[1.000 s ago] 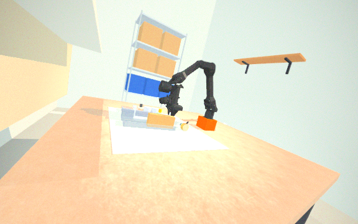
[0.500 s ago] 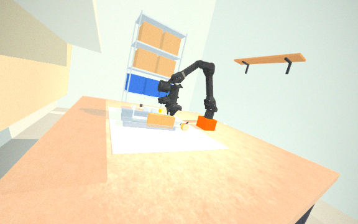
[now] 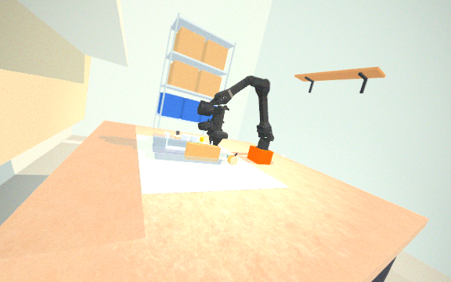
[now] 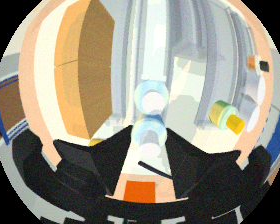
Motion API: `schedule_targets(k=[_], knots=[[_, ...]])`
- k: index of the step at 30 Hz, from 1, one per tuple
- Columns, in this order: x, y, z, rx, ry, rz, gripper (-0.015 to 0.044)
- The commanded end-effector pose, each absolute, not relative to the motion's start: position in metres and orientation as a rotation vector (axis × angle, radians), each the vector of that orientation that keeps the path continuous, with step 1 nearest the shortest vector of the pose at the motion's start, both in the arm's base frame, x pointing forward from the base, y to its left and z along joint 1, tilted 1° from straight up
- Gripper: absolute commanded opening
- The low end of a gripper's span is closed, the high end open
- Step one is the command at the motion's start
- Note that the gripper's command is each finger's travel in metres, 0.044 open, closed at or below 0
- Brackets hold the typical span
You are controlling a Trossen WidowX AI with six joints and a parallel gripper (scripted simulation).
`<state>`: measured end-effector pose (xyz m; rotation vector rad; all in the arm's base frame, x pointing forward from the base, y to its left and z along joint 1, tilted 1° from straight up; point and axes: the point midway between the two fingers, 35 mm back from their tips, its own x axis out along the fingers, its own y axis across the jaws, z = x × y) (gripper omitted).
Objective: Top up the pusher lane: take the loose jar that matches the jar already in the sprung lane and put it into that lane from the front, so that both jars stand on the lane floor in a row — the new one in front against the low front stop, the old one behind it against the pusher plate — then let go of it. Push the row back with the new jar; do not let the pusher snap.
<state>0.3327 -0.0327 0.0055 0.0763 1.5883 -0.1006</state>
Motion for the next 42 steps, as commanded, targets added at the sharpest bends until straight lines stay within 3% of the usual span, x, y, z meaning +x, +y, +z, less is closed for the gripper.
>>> schedule_targets(k=[1,42], knots=[[0.3457,-0.0337,0.0107,0.077,1.550,-0.100,0.0000],[0.3546,-0.0347,0.0130,0.077,1.549,-0.100,0.0000]])
